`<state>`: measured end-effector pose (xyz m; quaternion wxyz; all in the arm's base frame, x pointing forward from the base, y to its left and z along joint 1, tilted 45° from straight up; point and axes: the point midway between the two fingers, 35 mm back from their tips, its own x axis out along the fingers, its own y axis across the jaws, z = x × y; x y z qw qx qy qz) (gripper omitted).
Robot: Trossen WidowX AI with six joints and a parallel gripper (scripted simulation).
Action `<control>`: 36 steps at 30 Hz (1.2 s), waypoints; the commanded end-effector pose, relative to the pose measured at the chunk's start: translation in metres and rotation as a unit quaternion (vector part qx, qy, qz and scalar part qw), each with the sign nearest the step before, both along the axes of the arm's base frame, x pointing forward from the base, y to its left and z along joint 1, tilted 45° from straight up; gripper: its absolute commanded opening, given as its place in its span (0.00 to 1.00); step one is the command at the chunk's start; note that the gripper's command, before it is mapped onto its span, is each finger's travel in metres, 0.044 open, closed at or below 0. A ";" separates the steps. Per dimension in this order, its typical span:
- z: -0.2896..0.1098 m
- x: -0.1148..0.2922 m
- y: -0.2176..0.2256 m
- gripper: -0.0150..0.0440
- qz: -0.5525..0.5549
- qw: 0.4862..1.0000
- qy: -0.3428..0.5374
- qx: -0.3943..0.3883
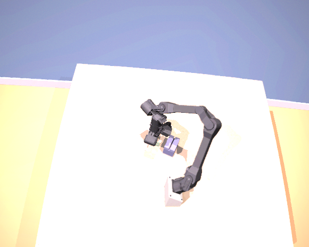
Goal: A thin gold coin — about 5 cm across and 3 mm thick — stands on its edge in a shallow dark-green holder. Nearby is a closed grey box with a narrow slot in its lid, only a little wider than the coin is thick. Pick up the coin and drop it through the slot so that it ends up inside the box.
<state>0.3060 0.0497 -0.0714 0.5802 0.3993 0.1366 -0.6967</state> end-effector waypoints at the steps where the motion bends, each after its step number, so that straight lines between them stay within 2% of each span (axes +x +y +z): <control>1: 0.008 0.001 0.008 0.25 -0.003 1.000 -0.003 0.003; 15: 0.028 -0.001 0.026 0.25 0.005 1.000 0.005 0.002; 25: 0.028 -0.003 0.027 0.25 0.126 0.984 0.123 0.004; 36: 0.028 -0.004 0.027 0.25 0.258 0.933 0.251 0.005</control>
